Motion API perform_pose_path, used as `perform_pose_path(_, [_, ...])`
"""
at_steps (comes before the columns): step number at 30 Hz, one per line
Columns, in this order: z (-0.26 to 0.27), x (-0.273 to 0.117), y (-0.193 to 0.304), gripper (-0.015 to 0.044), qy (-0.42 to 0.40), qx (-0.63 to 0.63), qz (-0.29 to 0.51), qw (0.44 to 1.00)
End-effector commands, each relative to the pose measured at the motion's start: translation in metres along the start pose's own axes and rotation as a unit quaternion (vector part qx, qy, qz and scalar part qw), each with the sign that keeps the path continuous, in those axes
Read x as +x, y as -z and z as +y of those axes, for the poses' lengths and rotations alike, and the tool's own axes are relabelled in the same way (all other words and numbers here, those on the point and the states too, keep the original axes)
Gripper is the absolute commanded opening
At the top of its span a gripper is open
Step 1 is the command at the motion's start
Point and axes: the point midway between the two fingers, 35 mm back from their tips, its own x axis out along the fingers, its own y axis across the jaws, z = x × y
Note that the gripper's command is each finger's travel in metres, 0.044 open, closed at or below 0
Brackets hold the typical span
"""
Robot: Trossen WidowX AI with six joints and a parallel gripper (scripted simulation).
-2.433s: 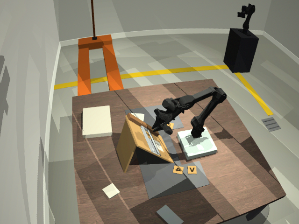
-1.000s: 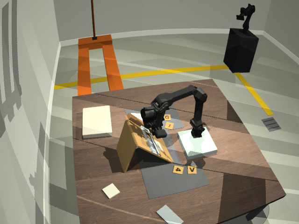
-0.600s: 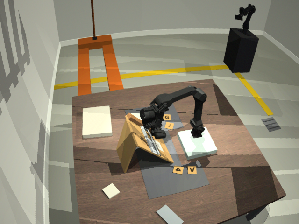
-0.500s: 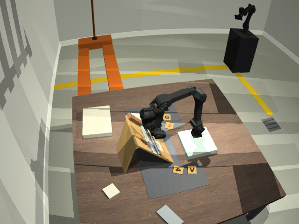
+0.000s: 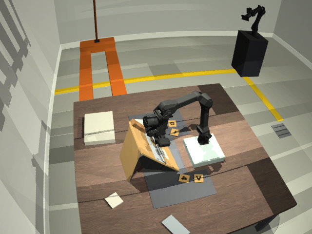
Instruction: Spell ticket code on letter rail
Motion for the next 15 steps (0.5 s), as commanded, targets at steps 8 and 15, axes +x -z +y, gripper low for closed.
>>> perform_pose_path(8, [-0.0001,0.0065,-0.0046,0.0,0.001,0.0,0.002,1.0])
perform_pose_path(15, [0.0,0.009,-0.0069,0.0,0.001,0.0,0.002,1.0])
